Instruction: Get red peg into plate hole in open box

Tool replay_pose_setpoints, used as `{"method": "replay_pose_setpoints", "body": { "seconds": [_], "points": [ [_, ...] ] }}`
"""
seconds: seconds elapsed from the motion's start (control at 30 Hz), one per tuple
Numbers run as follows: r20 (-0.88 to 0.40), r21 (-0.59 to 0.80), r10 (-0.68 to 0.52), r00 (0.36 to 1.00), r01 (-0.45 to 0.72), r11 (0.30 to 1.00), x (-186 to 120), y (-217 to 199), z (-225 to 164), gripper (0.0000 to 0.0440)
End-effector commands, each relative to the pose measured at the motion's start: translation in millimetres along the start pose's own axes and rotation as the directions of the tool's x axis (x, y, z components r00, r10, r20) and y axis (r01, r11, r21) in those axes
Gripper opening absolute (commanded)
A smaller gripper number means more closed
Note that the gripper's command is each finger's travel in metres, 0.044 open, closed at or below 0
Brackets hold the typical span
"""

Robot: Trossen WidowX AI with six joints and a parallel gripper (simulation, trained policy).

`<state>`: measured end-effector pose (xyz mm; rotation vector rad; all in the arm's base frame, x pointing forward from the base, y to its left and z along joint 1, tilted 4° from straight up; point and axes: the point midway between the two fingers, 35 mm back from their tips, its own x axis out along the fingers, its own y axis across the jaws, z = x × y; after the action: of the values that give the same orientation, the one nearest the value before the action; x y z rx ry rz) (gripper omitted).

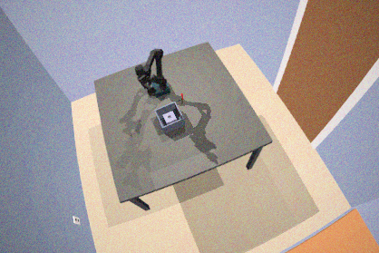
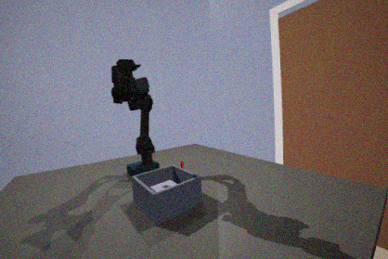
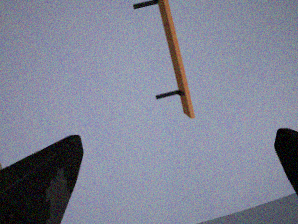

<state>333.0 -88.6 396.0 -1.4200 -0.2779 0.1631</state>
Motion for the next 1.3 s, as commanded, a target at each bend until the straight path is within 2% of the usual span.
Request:
{"method": "replay_pose_setpoints", "body": {
  "seconds": [0.0, 0.27, 0.53, 0.9, 1.27],
  "points": [
    [-0.023, 0.101, 0.030, 0.999, -0.027, 0.995, 3, 10, -3, 0.0440],
    [-0.071, 0.354, 0.120, 0.990, -0.088, 0.931, 9, 35, -8, 0.0440],
    [-0.104, 0.582, 0.227, 0.968, -0.126, 0.804, 13, 63, -8, 0.0440],
    [-0.123, 0.825, 0.393, 0.911, -0.126, 0.551, 14, 104, 1, 0.0440],
    [-0.112, 0.965, 0.566, 0.817, -0.047, 0.260, 10, 144, 20, 0.0440]
  ]
}}
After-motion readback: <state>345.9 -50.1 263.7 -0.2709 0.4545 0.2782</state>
